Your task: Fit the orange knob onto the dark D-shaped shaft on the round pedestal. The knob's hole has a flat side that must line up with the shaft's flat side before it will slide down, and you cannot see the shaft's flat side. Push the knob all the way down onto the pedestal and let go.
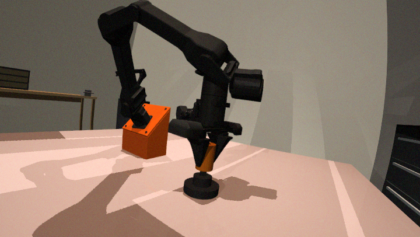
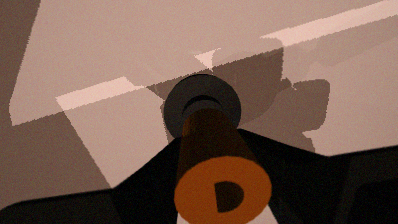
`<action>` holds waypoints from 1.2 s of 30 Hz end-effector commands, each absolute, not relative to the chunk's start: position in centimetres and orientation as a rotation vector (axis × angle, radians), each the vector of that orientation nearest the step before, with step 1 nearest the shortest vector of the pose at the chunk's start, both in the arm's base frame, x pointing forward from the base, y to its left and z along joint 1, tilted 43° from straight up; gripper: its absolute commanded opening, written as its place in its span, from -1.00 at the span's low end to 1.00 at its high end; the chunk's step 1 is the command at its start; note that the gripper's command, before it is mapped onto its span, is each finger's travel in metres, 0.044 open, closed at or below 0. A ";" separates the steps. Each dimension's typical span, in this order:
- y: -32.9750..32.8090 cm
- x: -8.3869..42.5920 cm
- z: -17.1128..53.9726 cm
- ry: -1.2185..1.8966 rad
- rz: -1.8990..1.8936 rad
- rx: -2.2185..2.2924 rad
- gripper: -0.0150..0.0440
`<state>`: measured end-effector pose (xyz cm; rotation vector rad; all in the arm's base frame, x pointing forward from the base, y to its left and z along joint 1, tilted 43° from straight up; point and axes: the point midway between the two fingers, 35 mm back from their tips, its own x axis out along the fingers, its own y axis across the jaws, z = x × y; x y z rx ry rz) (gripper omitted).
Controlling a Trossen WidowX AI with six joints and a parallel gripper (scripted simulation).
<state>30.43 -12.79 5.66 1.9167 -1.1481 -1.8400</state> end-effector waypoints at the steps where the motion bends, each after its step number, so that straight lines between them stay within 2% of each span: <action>1: -12.7 30.5 5.9 -1.149 -1.834 1.918 -0.49; 7: -12.6 30.5 6.1 -1.120 -1.840 1.904 -0.49; 13: -12.5 30.6 5.9 -0.916 -1.872 1.800 -0.49; 36: -12.7 30.5 5.9 -0.916 -1.872 1.800 -0.49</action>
